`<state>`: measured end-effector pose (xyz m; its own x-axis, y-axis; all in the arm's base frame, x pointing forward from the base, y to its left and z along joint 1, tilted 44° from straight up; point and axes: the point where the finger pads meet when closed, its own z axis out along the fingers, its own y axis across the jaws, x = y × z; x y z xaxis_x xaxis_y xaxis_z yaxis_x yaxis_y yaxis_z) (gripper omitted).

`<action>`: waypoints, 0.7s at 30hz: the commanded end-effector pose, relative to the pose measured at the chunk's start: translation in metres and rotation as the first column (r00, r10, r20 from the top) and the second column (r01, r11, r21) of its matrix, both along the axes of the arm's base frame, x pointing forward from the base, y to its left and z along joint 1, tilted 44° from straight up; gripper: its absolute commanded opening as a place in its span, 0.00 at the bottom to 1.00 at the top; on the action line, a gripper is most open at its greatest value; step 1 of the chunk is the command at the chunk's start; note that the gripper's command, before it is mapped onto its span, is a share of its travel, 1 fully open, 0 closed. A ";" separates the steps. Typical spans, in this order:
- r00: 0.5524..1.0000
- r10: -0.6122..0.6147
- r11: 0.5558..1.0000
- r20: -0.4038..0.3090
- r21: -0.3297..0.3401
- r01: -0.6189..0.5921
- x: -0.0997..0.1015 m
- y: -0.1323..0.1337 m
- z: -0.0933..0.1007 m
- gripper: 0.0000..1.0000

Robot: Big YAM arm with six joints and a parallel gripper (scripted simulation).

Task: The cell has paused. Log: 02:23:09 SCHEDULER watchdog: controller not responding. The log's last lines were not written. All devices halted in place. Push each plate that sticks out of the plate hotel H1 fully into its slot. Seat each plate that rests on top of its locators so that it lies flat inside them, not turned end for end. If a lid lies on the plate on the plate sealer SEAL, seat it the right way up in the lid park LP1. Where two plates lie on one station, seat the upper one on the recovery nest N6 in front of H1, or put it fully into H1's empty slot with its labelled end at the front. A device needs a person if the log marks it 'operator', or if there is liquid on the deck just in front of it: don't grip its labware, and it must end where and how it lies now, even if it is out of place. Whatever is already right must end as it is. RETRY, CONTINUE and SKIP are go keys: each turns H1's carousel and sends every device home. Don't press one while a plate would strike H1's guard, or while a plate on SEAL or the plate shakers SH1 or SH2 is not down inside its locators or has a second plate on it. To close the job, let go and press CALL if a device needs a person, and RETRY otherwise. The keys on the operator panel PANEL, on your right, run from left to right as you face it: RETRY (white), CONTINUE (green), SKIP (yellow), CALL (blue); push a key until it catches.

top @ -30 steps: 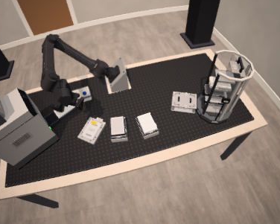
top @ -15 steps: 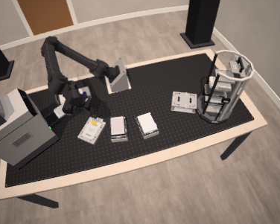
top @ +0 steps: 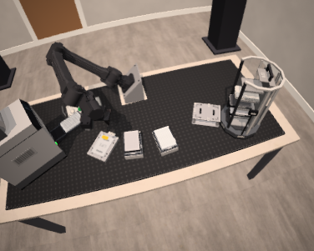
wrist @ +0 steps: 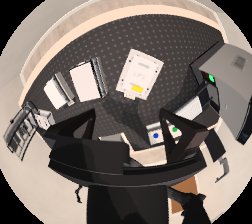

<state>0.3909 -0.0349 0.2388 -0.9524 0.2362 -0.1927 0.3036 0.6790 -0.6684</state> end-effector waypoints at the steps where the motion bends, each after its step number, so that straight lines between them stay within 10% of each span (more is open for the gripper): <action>1: 0.998 0.003 1.000 0.061 0.010 -0.004 0.023 0.018 0.004 1.00; 21: 0.999 0.040 0.999 0.012 0.010 -0.040 0.043 0.052 -0.030 1.00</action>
